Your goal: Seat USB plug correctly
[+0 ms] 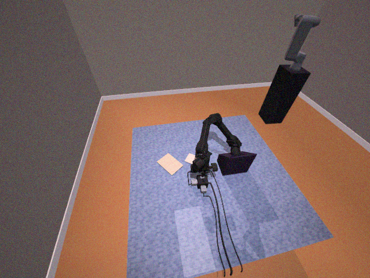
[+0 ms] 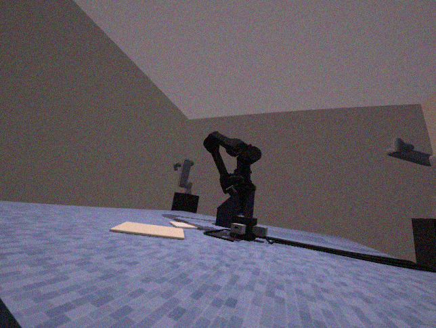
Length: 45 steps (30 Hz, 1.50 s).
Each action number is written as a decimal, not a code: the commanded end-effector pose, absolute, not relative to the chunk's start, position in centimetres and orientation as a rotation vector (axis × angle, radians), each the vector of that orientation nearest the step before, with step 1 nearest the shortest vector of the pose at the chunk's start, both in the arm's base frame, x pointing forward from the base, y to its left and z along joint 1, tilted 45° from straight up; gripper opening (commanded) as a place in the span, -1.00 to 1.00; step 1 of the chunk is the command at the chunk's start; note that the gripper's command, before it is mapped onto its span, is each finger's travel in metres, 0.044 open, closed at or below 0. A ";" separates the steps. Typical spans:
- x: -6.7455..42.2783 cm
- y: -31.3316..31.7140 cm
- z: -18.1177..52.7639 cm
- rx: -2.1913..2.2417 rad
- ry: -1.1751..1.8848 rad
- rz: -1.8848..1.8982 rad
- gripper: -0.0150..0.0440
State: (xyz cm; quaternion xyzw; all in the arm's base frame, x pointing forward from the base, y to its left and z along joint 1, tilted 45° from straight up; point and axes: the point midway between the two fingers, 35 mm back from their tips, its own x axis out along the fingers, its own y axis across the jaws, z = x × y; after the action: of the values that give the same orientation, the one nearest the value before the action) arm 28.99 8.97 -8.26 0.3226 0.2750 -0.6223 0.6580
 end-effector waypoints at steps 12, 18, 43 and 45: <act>29.0 8.7 -8.5 0.726 0.624 -1.409 -0.49; 29.0 8.7 -8.5 0.726 0.624 -1.409 -0.49; 29.0 8.5 -8.7 0.726 0.623 -1.409 -0.49; 29.0 8.5 -8.7 0.726 0.623 -1.409 -0.49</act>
State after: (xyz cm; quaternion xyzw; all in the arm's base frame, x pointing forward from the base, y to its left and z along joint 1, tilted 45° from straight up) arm 29.02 8.59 -8.65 0.3226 0.2752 -0.6224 0.6578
